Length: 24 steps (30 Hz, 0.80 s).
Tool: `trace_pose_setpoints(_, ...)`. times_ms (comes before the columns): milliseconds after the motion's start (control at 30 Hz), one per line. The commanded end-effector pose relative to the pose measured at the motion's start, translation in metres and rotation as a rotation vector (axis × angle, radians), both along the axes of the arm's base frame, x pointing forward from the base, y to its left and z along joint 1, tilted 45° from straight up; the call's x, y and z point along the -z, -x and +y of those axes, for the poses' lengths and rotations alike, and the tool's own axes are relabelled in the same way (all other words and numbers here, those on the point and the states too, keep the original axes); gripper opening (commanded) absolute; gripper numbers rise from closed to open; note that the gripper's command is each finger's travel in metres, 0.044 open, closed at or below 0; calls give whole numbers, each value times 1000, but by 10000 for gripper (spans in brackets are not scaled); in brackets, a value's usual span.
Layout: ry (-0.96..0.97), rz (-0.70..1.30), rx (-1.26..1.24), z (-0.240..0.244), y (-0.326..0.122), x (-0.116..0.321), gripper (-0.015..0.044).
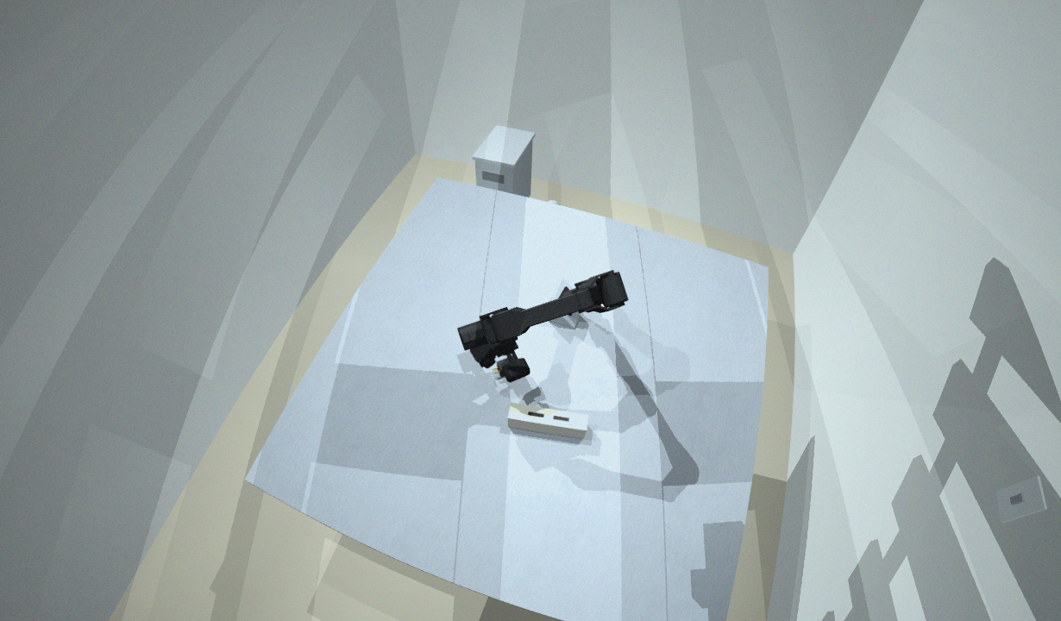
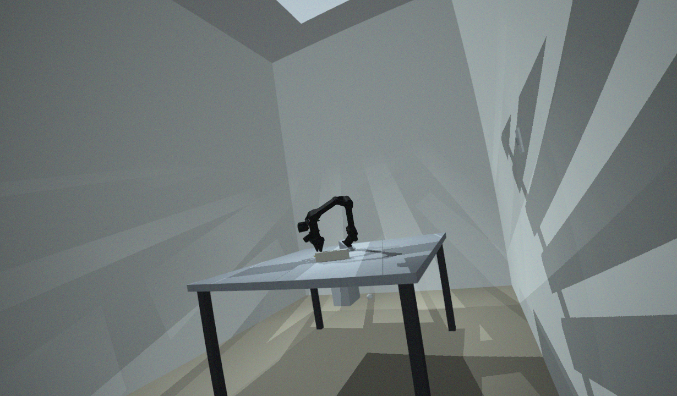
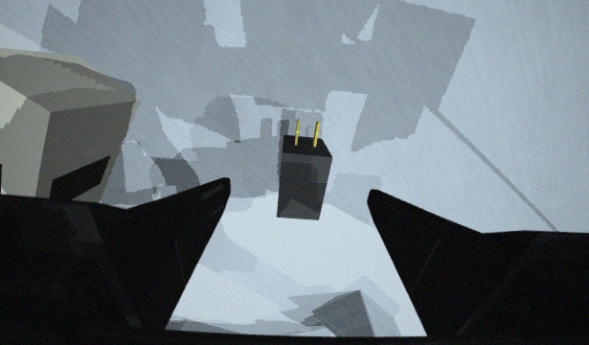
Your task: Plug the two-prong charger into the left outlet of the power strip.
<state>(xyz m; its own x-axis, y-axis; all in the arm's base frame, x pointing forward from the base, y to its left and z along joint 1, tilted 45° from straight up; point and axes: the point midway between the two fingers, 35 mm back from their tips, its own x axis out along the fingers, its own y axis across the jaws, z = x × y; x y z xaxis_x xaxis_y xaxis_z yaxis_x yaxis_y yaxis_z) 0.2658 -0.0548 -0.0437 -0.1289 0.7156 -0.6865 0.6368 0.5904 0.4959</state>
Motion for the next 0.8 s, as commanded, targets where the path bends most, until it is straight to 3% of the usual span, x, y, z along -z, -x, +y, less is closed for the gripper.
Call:
trace_pose_setpoints(0, -8, 10, 8, 5, 2, 5, 440)
trace_pose_setpoints(633, -10, 10, 7, 25, 5, 24, 440)
trace_pose_setpoints(767, -3, 0, -1, 23, 3, 22, 335)
